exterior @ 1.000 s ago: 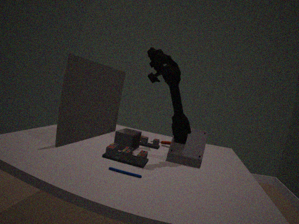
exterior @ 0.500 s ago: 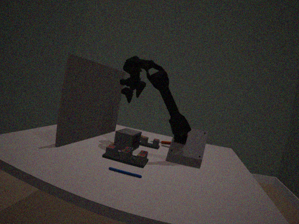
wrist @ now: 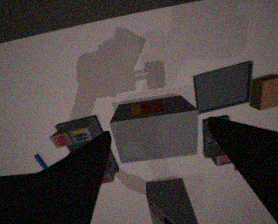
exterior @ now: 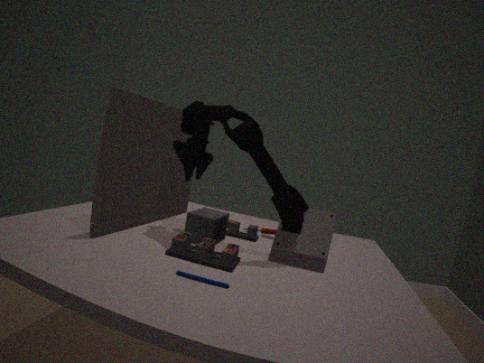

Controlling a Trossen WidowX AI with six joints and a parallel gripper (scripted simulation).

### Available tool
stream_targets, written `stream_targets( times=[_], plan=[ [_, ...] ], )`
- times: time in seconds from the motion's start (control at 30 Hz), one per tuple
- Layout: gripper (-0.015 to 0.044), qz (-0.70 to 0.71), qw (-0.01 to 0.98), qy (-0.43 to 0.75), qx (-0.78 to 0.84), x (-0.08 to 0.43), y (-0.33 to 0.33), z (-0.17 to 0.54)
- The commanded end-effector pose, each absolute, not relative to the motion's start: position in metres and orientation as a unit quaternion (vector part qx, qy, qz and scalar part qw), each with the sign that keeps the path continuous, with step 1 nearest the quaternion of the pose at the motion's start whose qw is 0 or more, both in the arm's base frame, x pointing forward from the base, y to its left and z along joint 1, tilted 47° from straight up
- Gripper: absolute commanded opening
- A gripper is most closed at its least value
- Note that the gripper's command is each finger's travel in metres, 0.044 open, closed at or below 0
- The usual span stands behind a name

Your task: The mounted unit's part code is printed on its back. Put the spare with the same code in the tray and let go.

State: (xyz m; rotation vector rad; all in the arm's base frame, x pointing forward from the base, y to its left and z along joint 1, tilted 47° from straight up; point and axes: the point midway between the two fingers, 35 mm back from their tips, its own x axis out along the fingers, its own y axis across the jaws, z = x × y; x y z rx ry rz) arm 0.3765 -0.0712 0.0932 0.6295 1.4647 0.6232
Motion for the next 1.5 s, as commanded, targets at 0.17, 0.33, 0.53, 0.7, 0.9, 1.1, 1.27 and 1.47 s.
stream_targets(
  times=[0.17,0.33,0.53,0.7,0.9,1.1,1.27,1.47],
  plan=[
    [0.044,0.277,0.655,0.645,0.281,0.377,-0.072,0.092],
    [0.044,0.28,0.656,0.644,0.278,0.376,-0.07,0.094],
    [0.044,0.37,0.693,0.597,0.162,0.351,-0.013,0.145],
    [0.044,0.452,0.711,0.537,0.052,0.312,0.036,0.181],
    [0.044,0.542,0.709,0.444,-0.077,0.252,0.084,0.208],
    [0.044,0.618,0.685,0.332,-0.198,0.185,0.117,0.217],
    [0.044,0.661,0.655,0.241,-0.276,0.137,0.13,0.212],
    [0.0387,0.662,0.653,0.238,-0.28,0.136,0.133,0.207]
  ],
)
